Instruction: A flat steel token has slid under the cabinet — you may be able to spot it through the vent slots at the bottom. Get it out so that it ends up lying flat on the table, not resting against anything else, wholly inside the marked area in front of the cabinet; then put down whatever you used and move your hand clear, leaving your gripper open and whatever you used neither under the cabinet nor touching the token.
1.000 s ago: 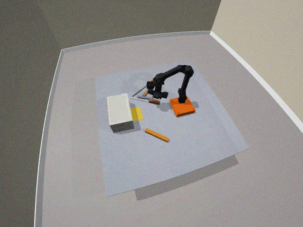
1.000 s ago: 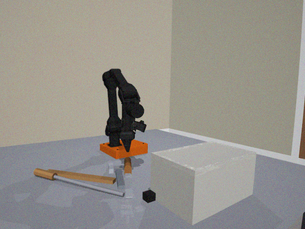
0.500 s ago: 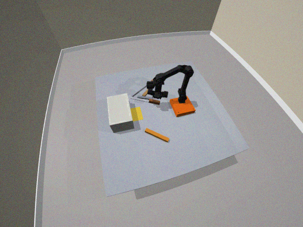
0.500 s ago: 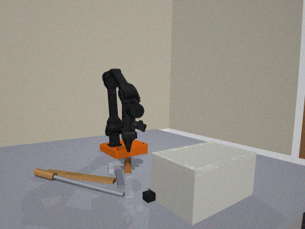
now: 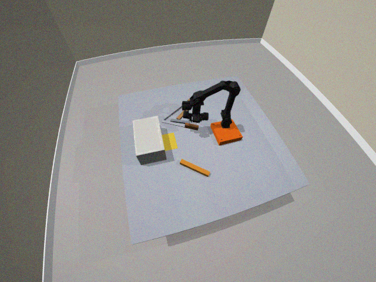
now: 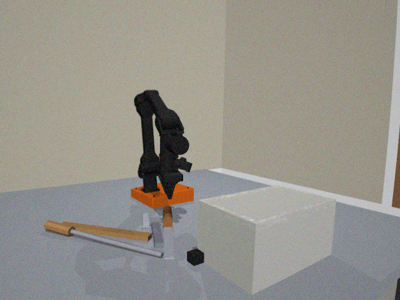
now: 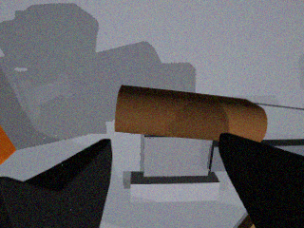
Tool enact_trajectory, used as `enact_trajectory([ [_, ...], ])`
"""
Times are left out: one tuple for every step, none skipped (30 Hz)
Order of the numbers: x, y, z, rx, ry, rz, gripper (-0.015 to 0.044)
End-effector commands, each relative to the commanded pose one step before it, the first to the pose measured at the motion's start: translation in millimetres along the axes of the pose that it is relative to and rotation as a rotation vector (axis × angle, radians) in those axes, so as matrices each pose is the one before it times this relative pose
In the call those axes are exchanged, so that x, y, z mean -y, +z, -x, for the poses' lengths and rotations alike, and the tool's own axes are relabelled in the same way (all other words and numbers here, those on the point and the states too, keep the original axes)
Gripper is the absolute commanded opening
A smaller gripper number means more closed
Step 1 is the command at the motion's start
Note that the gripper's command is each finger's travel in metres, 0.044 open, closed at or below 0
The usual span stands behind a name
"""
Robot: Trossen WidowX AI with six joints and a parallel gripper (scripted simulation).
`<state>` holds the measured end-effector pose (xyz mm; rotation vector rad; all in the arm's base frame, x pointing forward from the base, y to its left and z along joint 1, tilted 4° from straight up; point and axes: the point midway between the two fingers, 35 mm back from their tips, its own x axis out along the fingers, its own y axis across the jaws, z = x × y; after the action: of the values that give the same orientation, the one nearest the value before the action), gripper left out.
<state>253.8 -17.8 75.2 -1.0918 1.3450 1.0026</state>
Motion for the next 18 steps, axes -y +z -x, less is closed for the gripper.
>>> enact_trajectory([
  [0.01, -0.38, 0.25, -0.00334, 0.00054, 0.0378, 0.0270],
  [0.00, 0.01, 0.00, 0.00000, 0.00000, 0.0079, 0.0270],
  [0.00, 0.01, 0.00, 0.00000, 0.00000, 0.0079, 0.0270],
  [0.00, 0.01, 0.00, 0.00000, 0.00000, 0.0079, 0.0270],
  [0.00, 0.01, 0.00, 0.00000, 0.00000, 0.0079, 0.0270],
  [0.00, 0.01, 0.00, 0.00000, 0.00000, 0.0079, 0.0270],
  [0.00, 0.01, 0.00, 0.00000, 0.00000, 0.0079, 0.0270],
  [0.00, 0.01, 0.00, 0.00000, 0.00000, 0.0079, 0.0270],
  [0.00, 0.01, 0.00, 0.00000, 0.00000, 0.0079, 0.0270],
  [0.00, 0.01, 0.00, 0.00000, 0.00000, 0.0079, 0.0270],
  [0.00, 0.01, 0.00, 0.00000, 0.00000, 0.0079, 0.0270],
  [0.00, 0.01, 0.00, 0.00000, 0.00000, 0.0079, 0.0270],
  [0.00, 0.01, 0.00, 0.00000, 0.00000, 0.0079, 0.0270],
  [0.00, 0.01, 0.00, 0.00000, 0.00000, 0.0079, 0.0270],
  [0.00, 0.01, 0.00, 0.00000, 0.00000, 0.0079, 0.0270],
  [0.00, 0.01, 0.00, 0.00000, 0.00000, 0.0079, 0.0270],
  [0.00, 0.01, 0.00, 0.00000, 0.00000, 0.0079, 0.0270],
  [0.00, 0.01, 0.00, 0.00000, 0.00000, 0.0079, 0.0270],
])
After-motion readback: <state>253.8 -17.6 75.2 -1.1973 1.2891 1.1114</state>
